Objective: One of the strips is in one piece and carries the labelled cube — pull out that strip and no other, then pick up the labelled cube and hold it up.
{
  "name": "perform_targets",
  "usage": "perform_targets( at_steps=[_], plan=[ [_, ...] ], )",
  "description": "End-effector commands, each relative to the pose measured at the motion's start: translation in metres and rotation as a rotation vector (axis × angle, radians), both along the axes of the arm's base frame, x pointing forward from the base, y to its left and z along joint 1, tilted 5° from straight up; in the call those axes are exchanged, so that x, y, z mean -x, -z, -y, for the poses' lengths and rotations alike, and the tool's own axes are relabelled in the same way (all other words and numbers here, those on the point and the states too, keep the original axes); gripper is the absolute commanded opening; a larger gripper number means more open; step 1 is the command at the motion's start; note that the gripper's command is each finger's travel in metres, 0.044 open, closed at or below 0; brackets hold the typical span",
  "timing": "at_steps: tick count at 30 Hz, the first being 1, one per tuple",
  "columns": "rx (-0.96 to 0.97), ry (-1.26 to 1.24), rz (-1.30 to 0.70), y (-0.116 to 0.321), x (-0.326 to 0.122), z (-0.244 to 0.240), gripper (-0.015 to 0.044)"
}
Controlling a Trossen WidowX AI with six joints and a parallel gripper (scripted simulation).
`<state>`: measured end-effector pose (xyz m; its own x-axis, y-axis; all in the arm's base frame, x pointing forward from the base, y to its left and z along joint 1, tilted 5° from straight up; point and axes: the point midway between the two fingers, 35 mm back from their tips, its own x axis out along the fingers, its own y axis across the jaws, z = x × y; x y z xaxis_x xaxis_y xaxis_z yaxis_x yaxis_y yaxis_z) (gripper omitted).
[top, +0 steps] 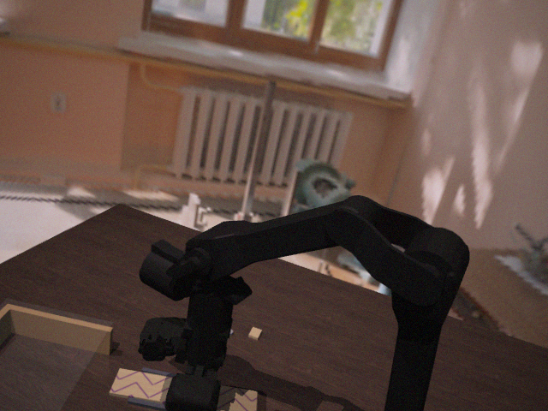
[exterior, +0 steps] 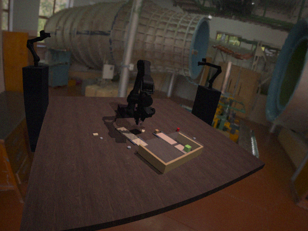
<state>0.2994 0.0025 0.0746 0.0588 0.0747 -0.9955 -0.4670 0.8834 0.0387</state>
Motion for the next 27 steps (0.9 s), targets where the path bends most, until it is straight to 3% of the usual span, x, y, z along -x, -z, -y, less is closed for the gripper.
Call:
perform_targets(
  at_steps=[1,27],
  plan=[
    [0.006,-0.003,0.015,-0.0193,-0.0006,0.0020,0.0000],
    [0.006,-0.003,0.015,-0.0282,0.0005,0.0026,0.0000]
  ],
)
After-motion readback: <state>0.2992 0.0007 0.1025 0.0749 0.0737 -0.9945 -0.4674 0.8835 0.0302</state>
